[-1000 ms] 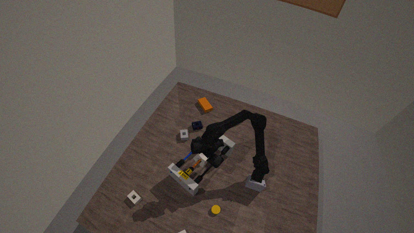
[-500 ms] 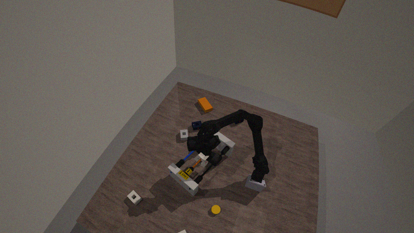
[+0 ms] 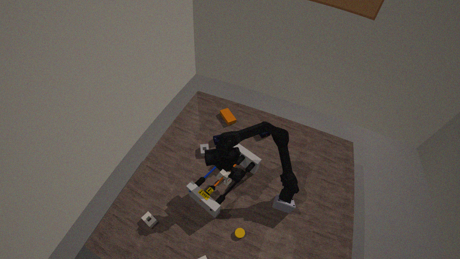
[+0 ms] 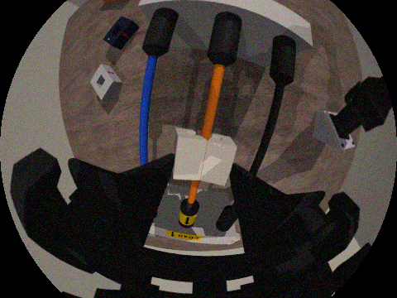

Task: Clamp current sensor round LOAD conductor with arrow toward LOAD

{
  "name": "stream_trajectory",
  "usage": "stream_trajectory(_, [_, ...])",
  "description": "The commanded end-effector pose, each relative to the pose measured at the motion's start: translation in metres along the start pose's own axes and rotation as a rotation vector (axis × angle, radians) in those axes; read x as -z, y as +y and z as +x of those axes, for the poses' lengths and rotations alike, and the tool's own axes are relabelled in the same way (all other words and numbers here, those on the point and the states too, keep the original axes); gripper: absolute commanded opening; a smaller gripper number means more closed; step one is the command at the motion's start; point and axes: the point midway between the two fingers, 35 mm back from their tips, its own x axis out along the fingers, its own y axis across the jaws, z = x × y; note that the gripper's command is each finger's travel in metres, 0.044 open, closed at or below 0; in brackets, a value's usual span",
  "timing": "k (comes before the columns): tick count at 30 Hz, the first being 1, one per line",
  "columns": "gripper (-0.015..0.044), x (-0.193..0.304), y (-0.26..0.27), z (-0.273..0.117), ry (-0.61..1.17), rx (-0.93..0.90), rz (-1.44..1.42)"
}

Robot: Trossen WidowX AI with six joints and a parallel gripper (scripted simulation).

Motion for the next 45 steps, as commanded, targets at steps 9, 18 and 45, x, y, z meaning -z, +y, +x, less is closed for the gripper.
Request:
stream_trajectory(9, [0.0440,-0.001,0.000,0.000,-0.003,-0.004,-0.001])
stream_trajectory(18, [0.0440,0.000,0.000,0.017,0.000,-0.011,0.002])
stream_trajectory(45, [0.0440,0.000,0.001,0.063,0.000,-0.019,0.007])
